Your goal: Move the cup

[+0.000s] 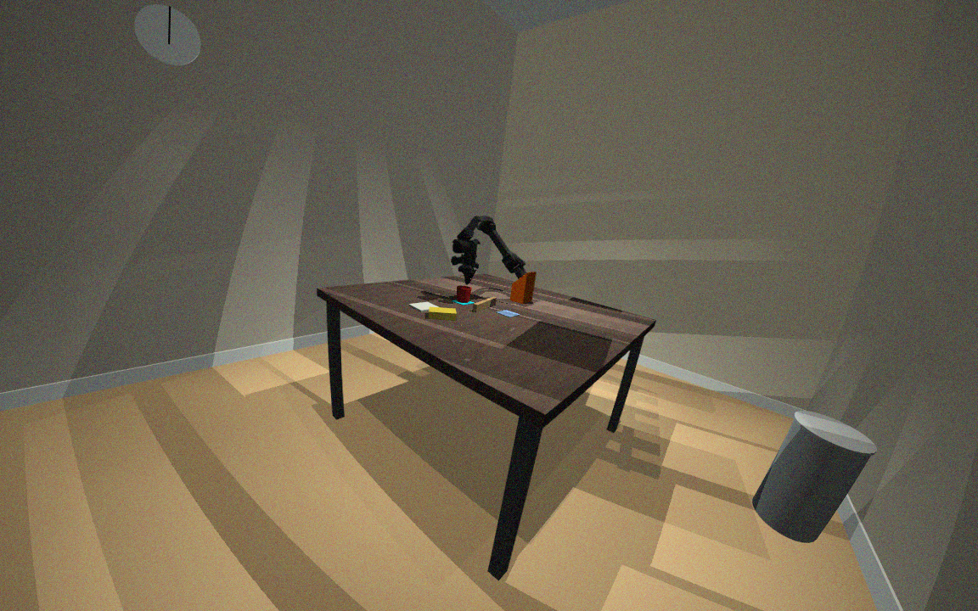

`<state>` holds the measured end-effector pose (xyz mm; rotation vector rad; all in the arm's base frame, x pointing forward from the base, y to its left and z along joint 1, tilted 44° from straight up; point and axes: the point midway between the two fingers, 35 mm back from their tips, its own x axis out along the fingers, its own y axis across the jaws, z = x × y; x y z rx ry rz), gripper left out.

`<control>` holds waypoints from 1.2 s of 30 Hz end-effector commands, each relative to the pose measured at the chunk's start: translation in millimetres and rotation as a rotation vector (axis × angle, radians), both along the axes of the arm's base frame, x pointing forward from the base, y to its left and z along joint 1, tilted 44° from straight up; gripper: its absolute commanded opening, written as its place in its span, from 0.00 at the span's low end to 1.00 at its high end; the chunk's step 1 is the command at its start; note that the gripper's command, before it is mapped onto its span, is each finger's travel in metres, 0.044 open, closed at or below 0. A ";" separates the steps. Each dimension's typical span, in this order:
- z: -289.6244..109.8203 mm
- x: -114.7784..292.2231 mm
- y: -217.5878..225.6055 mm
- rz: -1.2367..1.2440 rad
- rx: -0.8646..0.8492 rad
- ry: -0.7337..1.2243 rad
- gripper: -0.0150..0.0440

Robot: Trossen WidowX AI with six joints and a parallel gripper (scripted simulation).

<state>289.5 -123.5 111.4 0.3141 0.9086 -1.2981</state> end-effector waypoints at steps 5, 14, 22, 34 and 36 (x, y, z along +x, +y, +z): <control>1.5 -0.4 2.9 0.001 0.000 -0.002 0.56; 4.4 0.0 5.8 0.001 0.000 -0.002 0.96; 26.0 0.4 28.5 0.000 0.002 -0.006 1.00; 41.7 -1.8 47.0 0.004 -0.003 -0.003 1.00; 41.7 -1.8 47.0 0.004 -0.003 -0.003 1.00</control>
